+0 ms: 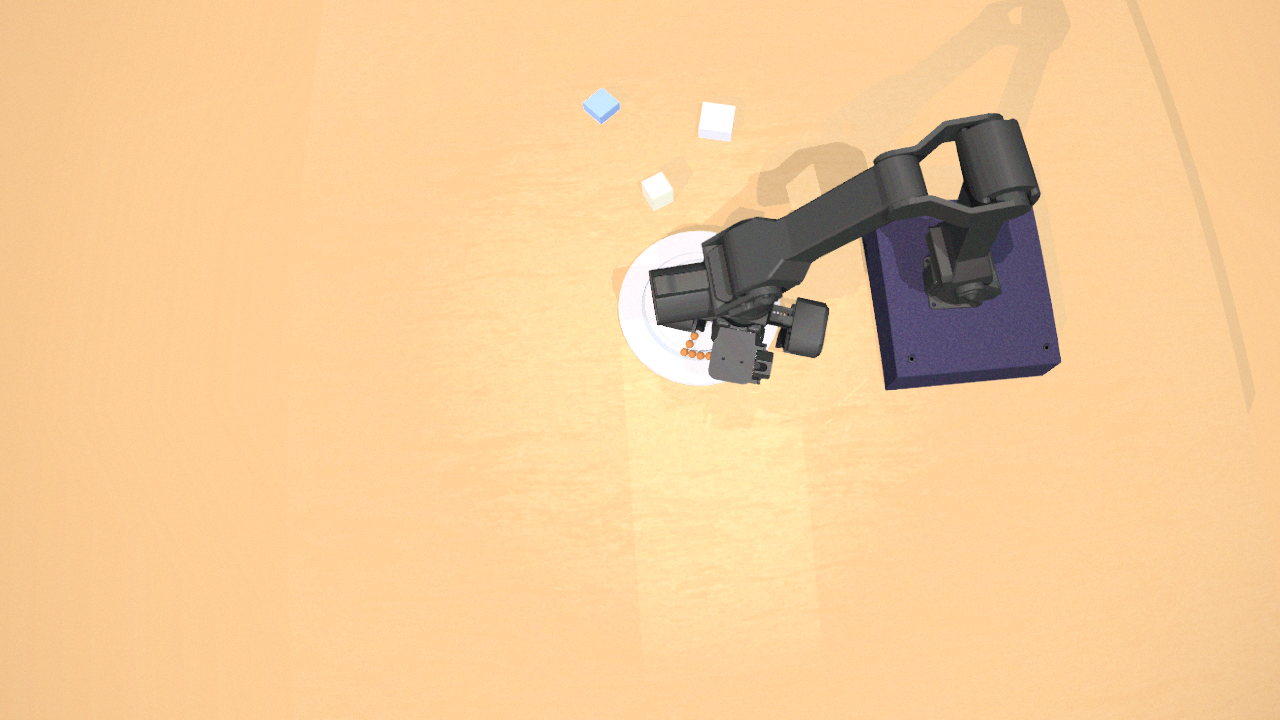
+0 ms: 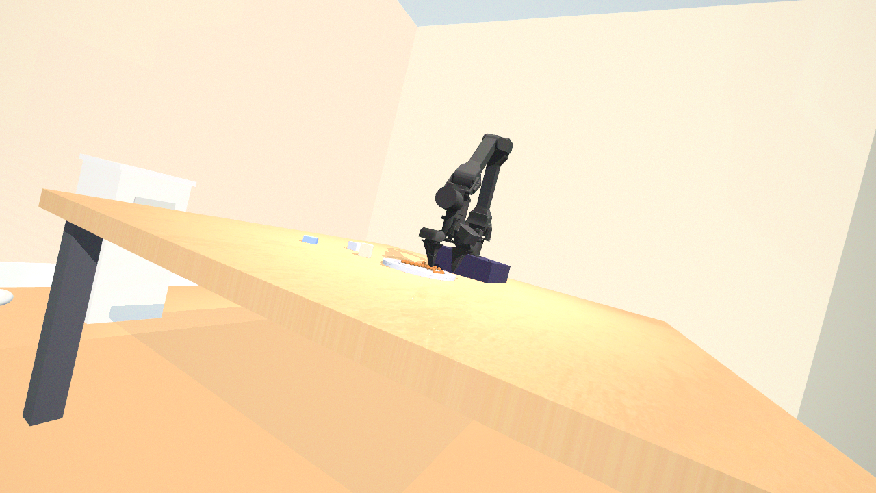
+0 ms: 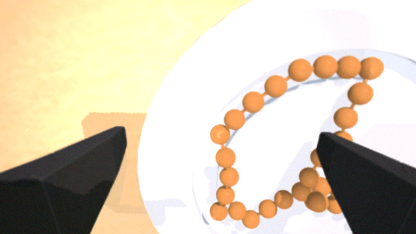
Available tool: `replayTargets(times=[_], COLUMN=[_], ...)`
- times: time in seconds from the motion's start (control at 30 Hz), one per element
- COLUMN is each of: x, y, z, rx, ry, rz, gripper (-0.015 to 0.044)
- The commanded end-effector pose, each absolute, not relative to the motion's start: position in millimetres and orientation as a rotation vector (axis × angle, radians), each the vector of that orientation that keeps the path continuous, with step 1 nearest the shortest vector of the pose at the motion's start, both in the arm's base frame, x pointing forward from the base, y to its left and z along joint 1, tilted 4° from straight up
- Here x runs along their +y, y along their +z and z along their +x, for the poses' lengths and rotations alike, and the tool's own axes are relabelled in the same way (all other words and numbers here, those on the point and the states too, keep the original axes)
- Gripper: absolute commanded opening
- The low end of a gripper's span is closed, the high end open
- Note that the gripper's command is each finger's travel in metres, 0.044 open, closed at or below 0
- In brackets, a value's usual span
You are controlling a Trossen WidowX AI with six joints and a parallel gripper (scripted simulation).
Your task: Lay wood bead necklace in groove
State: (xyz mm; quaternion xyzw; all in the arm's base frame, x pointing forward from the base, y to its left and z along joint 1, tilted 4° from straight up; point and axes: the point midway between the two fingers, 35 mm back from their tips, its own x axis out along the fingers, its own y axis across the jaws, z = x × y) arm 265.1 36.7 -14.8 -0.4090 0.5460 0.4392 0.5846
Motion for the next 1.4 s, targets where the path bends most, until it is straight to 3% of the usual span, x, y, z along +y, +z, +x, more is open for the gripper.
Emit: replayTargets(times=[0.0, 0.13, 0.4, 1.37], x=[36, 36, 23, 25], y=[-15, -15, 21, -10], z=[265, 265, 264, 265], rx=[1.276, 1.276, 1.163, 1.162], ry=[1.025, 1.025, 1.202, 1.199], rz=[-0.954, -0.954, -1.145, -1.144], gripper=[0.044, 0.044, 0.0387, 0.0193])
